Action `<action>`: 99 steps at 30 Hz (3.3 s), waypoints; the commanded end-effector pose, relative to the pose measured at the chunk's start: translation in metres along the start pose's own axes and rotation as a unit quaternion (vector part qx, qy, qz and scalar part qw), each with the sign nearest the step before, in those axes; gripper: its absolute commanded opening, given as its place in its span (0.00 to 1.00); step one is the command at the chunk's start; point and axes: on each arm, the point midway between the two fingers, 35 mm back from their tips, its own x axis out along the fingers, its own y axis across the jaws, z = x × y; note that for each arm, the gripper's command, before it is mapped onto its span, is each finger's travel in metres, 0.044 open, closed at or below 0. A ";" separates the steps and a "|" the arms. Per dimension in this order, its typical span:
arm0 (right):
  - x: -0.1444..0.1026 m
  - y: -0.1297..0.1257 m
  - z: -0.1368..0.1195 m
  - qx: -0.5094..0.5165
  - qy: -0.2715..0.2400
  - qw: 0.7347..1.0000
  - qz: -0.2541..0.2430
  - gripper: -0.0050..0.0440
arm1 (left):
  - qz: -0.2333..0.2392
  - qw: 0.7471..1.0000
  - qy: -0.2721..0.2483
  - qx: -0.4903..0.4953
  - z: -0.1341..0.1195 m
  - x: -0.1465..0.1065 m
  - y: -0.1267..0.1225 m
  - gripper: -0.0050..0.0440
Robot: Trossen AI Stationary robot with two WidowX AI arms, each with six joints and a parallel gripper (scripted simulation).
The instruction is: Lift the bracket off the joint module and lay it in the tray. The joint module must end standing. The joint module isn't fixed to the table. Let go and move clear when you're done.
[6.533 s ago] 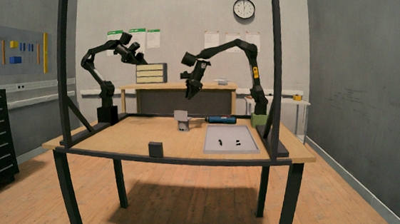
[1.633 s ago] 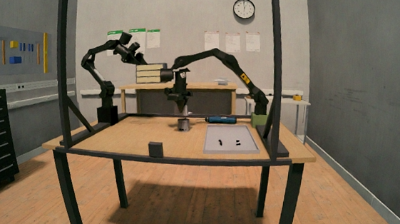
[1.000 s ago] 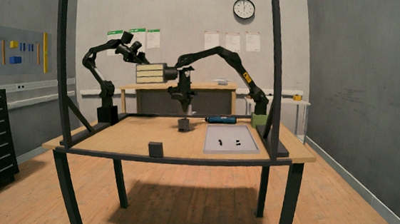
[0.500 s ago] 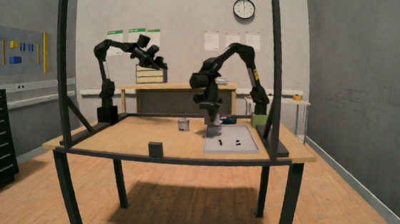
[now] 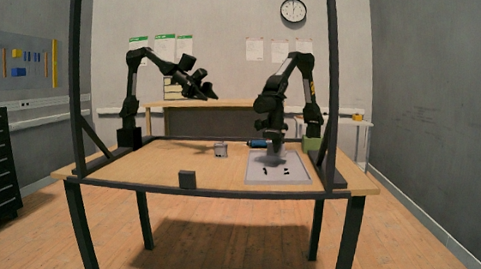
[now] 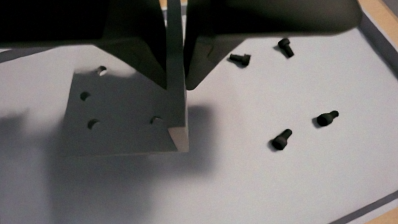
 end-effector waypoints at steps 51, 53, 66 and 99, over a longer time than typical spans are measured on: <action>0.026 0.003 0.000 -0.096 -0.007 0.995 0.007 0.00 | -0.001 1.000 -0.015 0.001 0.013 0.002 0.000 1.00; 0.028 0.003 0.000 -0.096 -0.007 0.995 0.006 0.00 | -0.001 1.000 -0.015 0.001 0.013 0.002 0.000 1.00; 0.029 0.006 0.001 -0.096 -0.011 0.995 0.014 0.00 | -0.001 1.000 -0.015 0.001 0.013 0.002 0.000 1.00; 0.027 0.007 0.002 -0.094 -0.011 0.995 0.015 1.00 | -0.001 1.000 -0.015 0.001 0.013 0.002 0.000 1.00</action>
